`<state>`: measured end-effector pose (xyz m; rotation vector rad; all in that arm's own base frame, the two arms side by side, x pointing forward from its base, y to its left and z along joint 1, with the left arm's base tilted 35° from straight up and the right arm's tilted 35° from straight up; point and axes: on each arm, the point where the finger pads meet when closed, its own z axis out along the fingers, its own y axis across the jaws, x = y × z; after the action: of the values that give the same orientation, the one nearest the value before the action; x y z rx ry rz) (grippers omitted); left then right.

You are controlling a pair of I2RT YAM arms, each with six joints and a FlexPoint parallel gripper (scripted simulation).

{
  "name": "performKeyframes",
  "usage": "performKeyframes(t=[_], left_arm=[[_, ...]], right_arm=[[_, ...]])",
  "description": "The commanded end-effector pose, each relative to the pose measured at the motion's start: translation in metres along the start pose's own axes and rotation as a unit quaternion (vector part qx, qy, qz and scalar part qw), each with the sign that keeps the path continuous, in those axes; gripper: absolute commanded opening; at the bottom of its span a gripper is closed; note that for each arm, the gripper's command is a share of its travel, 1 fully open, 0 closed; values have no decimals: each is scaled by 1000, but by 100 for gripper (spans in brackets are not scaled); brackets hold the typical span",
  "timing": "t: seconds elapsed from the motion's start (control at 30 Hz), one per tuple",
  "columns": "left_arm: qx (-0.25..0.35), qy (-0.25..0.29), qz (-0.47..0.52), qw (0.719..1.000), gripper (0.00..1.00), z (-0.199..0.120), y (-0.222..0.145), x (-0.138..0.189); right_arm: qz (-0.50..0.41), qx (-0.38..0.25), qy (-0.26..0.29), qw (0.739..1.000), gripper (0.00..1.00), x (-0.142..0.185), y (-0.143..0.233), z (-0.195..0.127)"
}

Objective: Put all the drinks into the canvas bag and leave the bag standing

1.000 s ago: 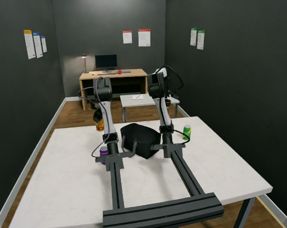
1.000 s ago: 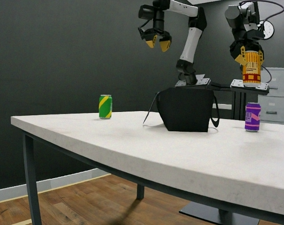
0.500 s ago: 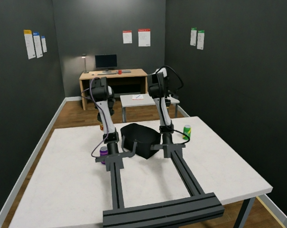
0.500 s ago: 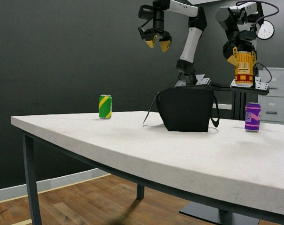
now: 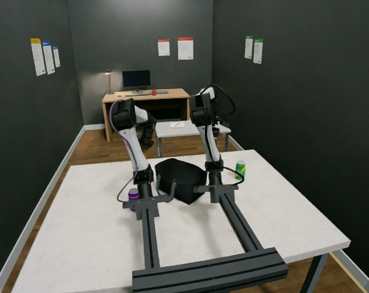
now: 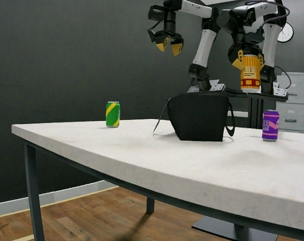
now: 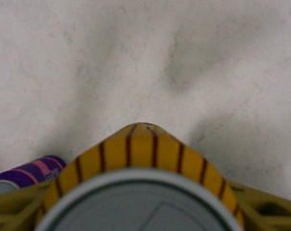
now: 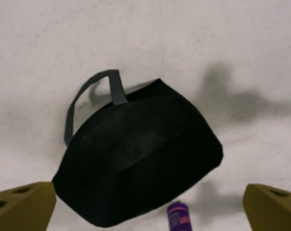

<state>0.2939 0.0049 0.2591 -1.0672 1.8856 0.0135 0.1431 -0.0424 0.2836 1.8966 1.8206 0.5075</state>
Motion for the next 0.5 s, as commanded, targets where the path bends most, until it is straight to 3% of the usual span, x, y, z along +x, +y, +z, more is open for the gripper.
performKeyframes(t=[0.0,0.47], left_arm=[[0,-34,-35,999,67,-13,-12,-15],[34,-38,-54,997,67,-26,-20,-21]], right_arm=[[-5,-15,-9,1000,100,-1,8,-8],[-5,-15,-9,1000,100,-1,8,-8]])
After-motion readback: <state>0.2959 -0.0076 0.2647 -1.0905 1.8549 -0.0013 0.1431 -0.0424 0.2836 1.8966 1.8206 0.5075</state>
